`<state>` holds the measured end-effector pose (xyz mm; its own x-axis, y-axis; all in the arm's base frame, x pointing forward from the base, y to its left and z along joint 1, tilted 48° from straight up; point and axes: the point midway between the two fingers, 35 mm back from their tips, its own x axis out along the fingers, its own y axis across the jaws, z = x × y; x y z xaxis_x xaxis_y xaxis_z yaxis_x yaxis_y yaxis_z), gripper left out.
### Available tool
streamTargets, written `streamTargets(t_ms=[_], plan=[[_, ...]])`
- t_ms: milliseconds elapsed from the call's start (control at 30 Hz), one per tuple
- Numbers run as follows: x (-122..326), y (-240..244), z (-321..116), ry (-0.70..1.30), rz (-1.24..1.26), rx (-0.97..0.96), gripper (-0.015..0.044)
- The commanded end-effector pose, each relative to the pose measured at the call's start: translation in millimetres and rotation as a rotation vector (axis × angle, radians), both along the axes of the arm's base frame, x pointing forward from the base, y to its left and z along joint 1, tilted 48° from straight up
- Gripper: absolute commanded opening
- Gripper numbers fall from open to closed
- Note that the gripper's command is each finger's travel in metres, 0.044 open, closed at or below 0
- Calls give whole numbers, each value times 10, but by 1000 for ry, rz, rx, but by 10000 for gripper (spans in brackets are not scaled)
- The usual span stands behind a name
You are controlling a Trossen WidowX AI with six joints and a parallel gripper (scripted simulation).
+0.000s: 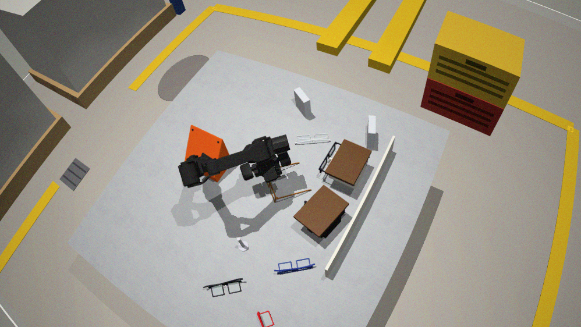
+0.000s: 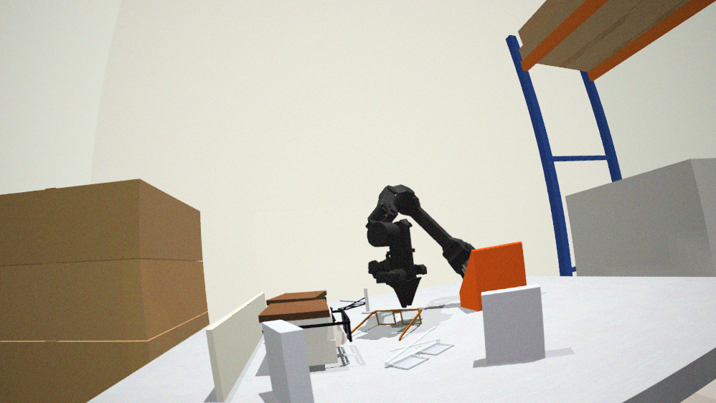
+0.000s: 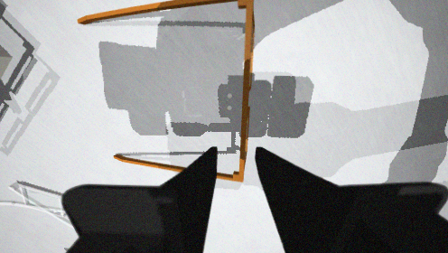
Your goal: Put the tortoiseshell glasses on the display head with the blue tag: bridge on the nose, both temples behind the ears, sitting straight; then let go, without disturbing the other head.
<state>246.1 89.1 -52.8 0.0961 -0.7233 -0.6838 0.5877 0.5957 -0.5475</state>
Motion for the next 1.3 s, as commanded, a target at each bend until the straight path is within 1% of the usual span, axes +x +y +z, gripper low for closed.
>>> streamTargets(t_ms=[0,467,767,1267], plan=[[-21,-87,-74,13,4,-13,140],[-12,-257,-219,12,3,-15,140],[-12,-265,-225,12,3,-16,140],[8,-240,-208,3,-1,-7,40]])
